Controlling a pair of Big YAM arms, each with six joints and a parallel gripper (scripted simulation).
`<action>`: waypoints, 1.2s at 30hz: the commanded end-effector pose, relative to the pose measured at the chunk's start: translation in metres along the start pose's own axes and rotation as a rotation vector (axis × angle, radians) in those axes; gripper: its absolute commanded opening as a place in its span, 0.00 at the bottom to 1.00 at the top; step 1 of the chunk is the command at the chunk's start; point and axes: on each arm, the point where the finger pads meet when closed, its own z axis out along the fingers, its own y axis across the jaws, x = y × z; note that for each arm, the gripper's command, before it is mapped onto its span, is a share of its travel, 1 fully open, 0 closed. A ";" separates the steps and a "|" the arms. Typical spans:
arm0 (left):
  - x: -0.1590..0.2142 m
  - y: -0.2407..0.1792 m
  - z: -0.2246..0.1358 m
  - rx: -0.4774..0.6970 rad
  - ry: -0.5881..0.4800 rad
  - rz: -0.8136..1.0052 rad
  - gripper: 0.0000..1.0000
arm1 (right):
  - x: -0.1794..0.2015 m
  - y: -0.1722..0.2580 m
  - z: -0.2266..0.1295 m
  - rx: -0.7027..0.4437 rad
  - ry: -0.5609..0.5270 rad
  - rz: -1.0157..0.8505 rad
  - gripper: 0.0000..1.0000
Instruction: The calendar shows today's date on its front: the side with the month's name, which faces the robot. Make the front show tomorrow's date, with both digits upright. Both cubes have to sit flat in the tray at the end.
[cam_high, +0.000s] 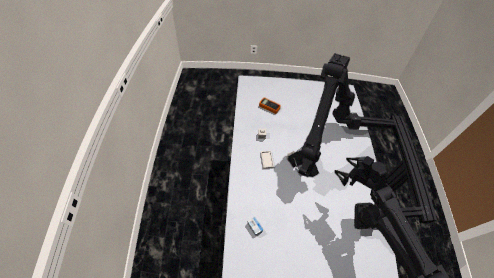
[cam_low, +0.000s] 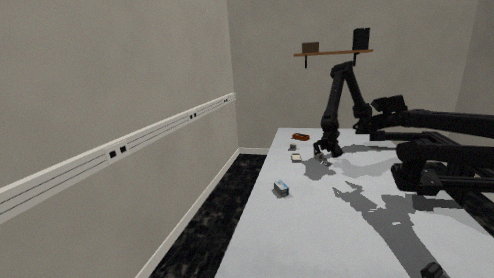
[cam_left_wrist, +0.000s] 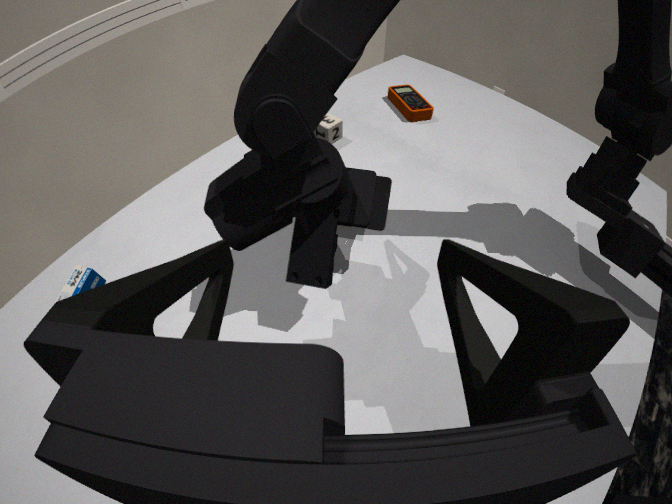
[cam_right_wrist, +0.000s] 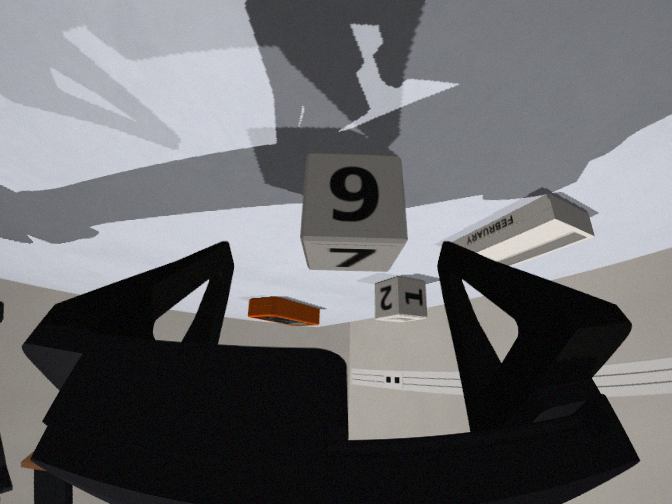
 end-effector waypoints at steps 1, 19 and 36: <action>-0.032 0.001 0.001 -0.003 -0.047 -0.021 1.00 | 0.001 -0.018 -0.046 0.051 -0.012 0.056 1.00; -0.032 0.001 0.001 -0.003 -0.047 -0.021 1.00 | 0.109 -0.100 0.021 0.066 -0.189 0.349 0.70; -0.032 0.001 0.001 -0.003 -0.047 -0.021 1.00 | 0.207 -0.083 0.109 -0.108 -0.554 0.512 0.70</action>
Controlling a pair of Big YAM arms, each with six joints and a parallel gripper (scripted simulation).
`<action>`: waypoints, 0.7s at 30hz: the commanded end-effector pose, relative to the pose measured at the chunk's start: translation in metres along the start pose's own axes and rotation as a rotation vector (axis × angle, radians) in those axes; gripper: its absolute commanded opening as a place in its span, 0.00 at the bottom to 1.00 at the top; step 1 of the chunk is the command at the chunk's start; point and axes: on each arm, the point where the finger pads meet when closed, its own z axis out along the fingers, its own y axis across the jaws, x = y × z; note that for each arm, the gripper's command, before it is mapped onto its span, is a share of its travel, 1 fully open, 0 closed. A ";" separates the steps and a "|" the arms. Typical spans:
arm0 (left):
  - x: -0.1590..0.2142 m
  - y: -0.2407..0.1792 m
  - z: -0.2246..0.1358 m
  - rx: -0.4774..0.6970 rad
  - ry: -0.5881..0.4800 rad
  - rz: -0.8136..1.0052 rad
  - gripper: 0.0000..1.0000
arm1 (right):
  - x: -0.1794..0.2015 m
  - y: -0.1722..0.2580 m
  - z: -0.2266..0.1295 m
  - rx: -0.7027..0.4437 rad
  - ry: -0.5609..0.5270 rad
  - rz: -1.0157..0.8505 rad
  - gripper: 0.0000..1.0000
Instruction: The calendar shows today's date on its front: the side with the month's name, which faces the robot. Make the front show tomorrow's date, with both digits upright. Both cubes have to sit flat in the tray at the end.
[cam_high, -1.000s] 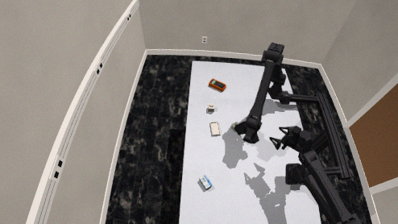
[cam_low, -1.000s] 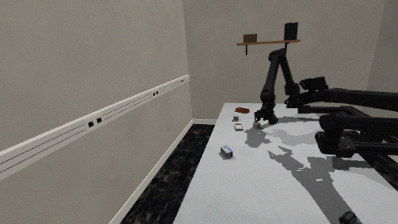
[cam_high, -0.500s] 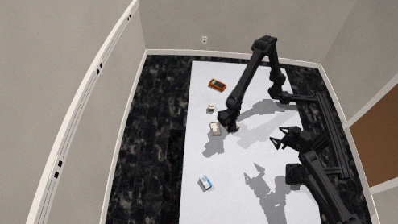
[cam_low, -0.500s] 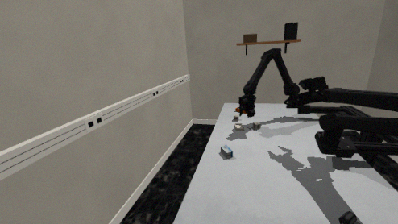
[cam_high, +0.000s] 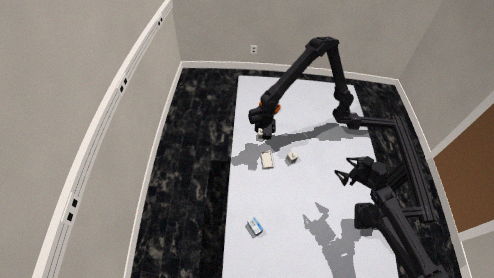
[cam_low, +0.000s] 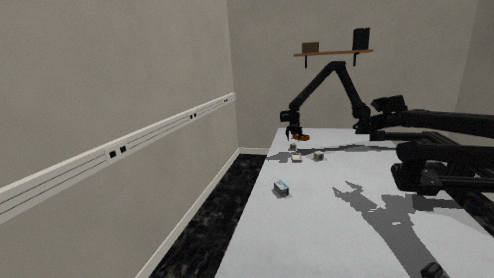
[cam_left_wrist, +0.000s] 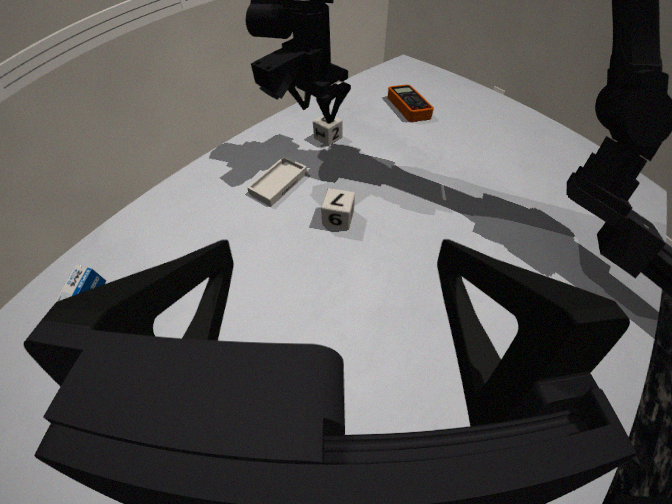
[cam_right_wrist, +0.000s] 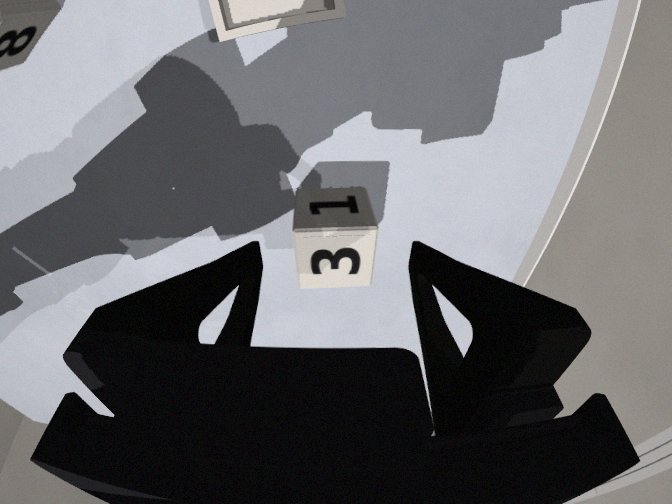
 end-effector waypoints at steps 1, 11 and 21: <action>-0.032 0.001 0.001 -0.003 -0.047 -0.021 1.00 | 0.027 -0.008 0.006 -0.046 -0.066 -0.014 0.70; -0.032 0.001 0.001 -0.003 -0.047 -0.021 1.00 | 0.029 0.005 0.049 -0.088 -0.086 0.003 0.70; -0.032 0.001 0.001 -0.003 -0.047 -0.021 1.00 | 0.028 -0.017 0.057 -0.064 -0.090 0.013 0.66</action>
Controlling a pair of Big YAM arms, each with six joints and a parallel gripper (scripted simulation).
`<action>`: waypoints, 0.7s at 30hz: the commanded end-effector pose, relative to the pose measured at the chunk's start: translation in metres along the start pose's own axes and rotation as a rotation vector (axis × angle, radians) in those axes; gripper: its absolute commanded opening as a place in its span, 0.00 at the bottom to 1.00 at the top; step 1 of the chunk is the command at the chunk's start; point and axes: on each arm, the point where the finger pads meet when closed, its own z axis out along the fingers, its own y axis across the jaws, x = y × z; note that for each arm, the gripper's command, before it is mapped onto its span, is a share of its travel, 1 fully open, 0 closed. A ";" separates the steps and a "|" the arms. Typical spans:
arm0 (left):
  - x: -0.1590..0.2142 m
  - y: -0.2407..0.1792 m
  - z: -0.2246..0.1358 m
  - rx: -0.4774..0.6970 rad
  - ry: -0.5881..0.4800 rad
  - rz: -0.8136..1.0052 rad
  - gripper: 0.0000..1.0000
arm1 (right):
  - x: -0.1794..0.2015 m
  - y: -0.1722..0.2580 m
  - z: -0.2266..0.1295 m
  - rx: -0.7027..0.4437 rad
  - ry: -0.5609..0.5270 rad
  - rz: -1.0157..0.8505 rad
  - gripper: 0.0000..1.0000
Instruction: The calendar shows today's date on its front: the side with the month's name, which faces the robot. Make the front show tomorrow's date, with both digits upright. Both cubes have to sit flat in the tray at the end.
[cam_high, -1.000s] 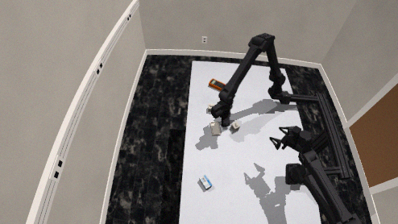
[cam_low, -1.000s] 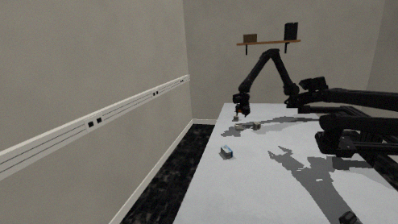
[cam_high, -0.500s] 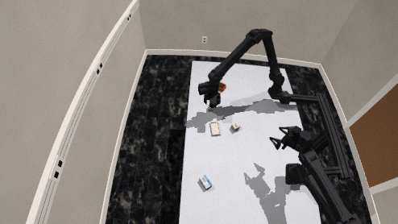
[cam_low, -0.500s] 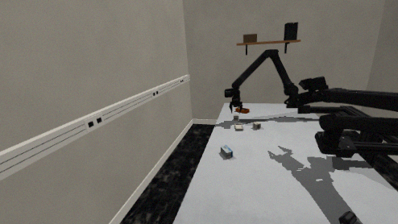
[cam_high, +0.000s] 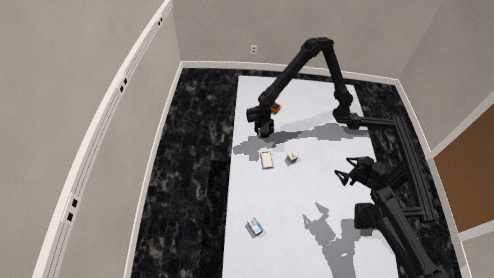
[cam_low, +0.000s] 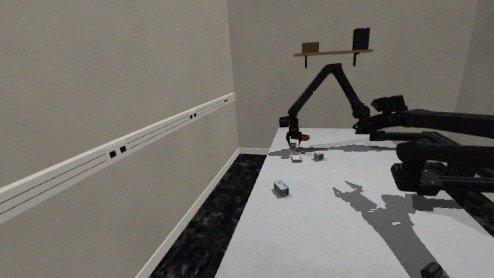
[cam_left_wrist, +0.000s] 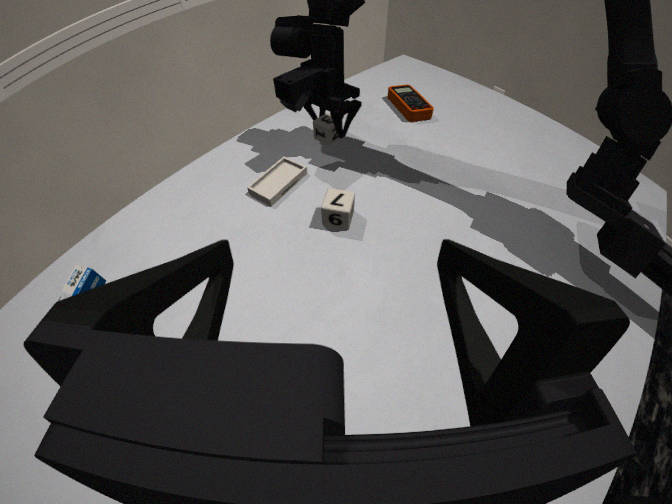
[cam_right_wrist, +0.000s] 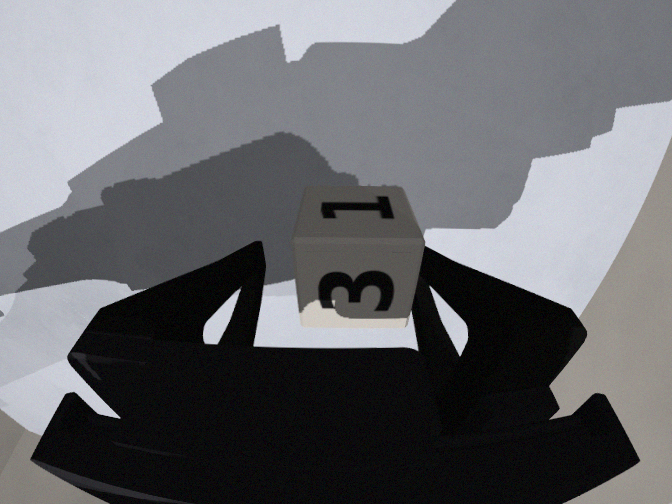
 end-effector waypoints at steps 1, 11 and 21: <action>-0.032 0.001 0.001 -0.003 -0.047 -0.021 1.00 | 0.003 -0.028 0.004 0.026 -0.008 0.002 0.68; -0.032 0.001 0.001 -0.003 -0.047 -0.021 1.00 | 0.000 -0.019 -0.004 0.042 -0.012 0.002 0.57; -0.032 0.001 0.001 -0.003 -0.047 -0.021 1.00 | -0.001 -0.016 0.000 0.029 -0.009 -0.003 0.37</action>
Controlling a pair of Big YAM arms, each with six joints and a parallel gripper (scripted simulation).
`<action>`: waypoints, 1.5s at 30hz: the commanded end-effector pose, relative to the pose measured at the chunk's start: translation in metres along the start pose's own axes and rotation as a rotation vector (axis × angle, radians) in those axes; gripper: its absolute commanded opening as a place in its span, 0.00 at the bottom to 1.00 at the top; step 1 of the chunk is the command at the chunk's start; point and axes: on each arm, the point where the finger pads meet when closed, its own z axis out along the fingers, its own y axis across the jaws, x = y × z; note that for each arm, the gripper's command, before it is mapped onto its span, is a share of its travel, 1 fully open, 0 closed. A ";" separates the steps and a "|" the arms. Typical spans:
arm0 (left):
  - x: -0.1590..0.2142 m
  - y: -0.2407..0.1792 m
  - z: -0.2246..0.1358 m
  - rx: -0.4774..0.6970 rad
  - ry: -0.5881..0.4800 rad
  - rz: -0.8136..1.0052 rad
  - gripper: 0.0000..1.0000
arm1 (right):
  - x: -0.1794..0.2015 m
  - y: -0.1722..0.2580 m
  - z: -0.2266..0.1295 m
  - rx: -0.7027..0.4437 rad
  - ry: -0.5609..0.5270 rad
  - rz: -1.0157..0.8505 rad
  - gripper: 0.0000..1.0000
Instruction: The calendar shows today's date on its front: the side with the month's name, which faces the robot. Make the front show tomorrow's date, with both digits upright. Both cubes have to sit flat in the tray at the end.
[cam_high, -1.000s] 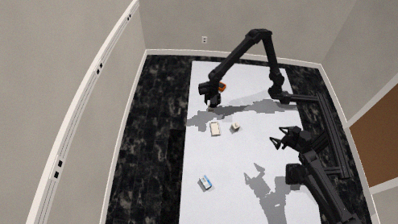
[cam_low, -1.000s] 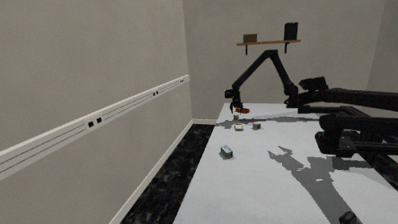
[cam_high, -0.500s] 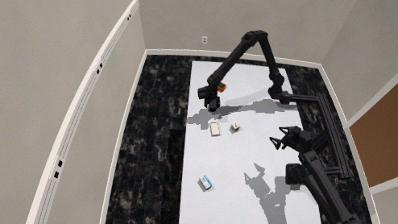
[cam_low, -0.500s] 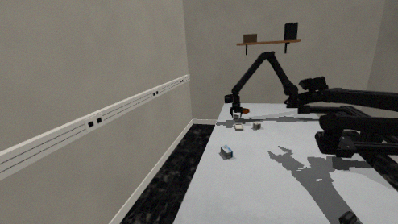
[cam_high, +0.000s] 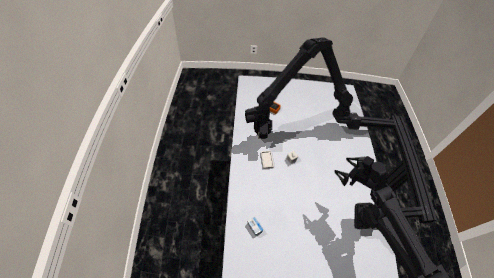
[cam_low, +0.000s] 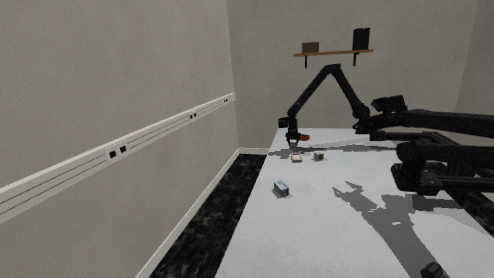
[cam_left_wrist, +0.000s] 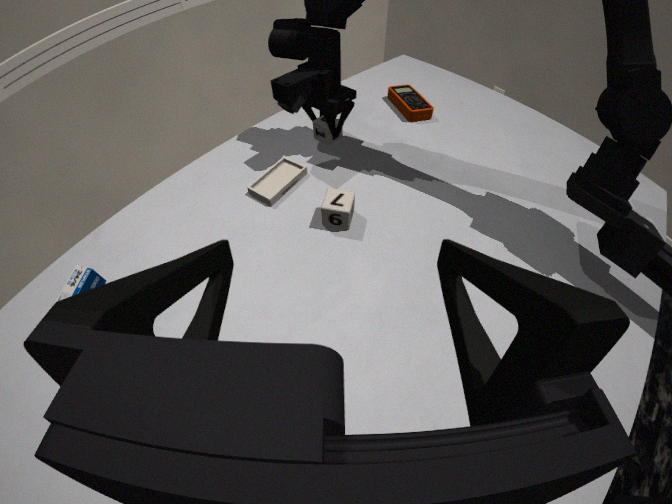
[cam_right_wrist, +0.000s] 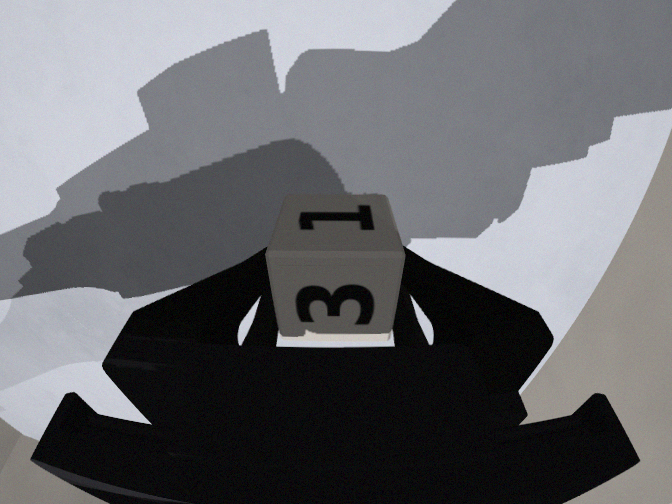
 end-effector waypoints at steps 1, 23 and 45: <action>-0.032 0.001 0.001 -0.003 -0.047 -0.021 1.00 | 0.000 -0.008 -0.005 0.021 -0.006 -0.001 0.35; -0.090 0.033 0.026 -0.107 -0.116 -0.035 1.00 | -0.102 0.009 -0.072 0.018 -0.007 -0.020 0.40; -0.107 0.091 0.068 -0.193 0.019 -0.112 1.00 | -0.193 0.028 -0.036 0.009 -0.004 -0.138 0.40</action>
